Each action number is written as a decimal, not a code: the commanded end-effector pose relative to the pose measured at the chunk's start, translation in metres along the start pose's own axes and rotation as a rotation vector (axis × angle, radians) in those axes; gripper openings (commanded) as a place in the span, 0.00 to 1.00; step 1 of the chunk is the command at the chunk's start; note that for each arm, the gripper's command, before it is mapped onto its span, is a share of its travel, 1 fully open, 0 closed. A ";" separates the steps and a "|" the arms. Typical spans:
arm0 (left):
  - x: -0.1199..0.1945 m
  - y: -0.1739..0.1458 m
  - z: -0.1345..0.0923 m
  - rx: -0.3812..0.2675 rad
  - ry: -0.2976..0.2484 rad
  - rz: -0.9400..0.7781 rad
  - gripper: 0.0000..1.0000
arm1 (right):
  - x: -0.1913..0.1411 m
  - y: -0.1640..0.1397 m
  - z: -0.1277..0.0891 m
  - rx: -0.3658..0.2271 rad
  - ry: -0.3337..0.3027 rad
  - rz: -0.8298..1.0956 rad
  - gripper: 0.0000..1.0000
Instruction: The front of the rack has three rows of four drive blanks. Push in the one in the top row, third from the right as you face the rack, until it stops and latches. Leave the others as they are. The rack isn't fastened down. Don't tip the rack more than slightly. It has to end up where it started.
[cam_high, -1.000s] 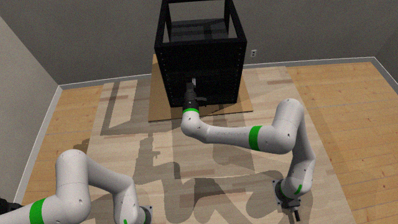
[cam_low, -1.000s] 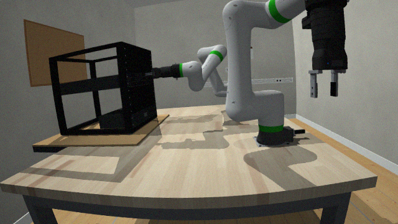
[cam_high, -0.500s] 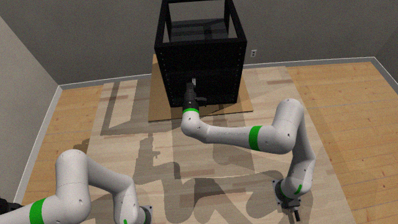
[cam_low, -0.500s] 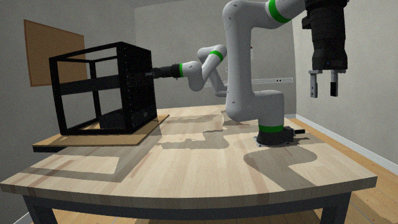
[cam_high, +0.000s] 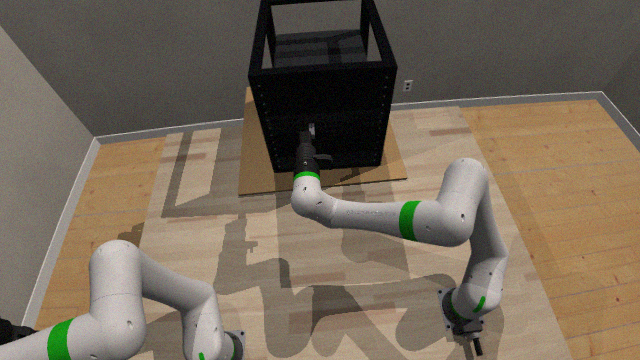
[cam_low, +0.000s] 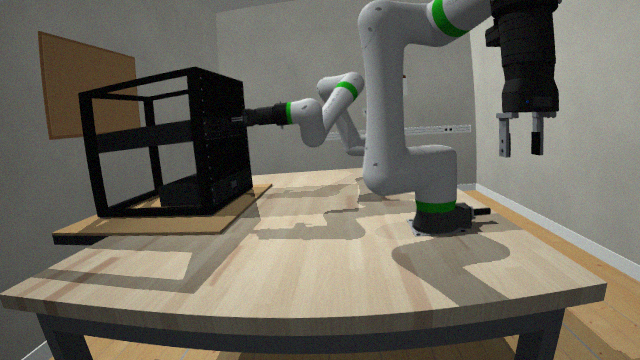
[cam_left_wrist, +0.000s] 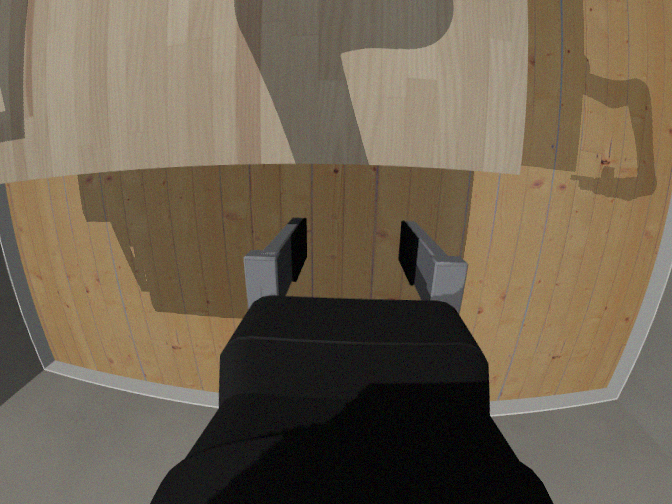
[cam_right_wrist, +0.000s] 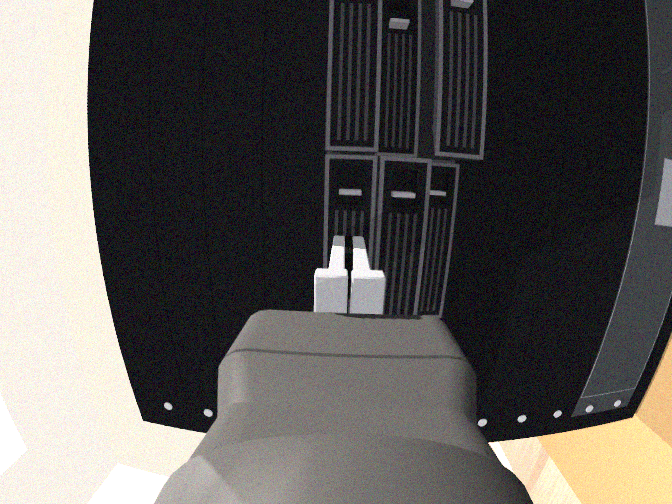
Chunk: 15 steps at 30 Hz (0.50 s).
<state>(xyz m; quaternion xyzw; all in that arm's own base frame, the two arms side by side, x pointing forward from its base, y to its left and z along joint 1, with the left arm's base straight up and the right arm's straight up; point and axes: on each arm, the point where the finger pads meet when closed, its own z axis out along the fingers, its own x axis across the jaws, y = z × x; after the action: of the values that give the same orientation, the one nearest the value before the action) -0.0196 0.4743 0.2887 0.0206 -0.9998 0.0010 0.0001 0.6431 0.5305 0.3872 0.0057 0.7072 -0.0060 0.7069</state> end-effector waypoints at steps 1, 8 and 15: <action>0.000 0.000 -0.001 -0.002 0.000 0.000 1.00 | -0.002 0.000 0.000 0.000 -0.002 0.002 0.00; 0.000 0.000 -0.001 -0.002 0.000 0.000 1.00 | -0.002 0.000 0.000 0.000 -0.002 0.002 0.00; 0.000 0.000 -0.001 -0.002 0.000 0.000 1.00 | -0.002 0.000 0.008 0.000 -0.002 0.002 0.00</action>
<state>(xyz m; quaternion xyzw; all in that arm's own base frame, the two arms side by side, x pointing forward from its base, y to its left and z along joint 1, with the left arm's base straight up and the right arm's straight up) -0.0196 0.4743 0.2887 0.0206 -0.9998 0.0010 0.0001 0.6485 0.5305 0.3873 0.0056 0.7072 -0.0059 0.7069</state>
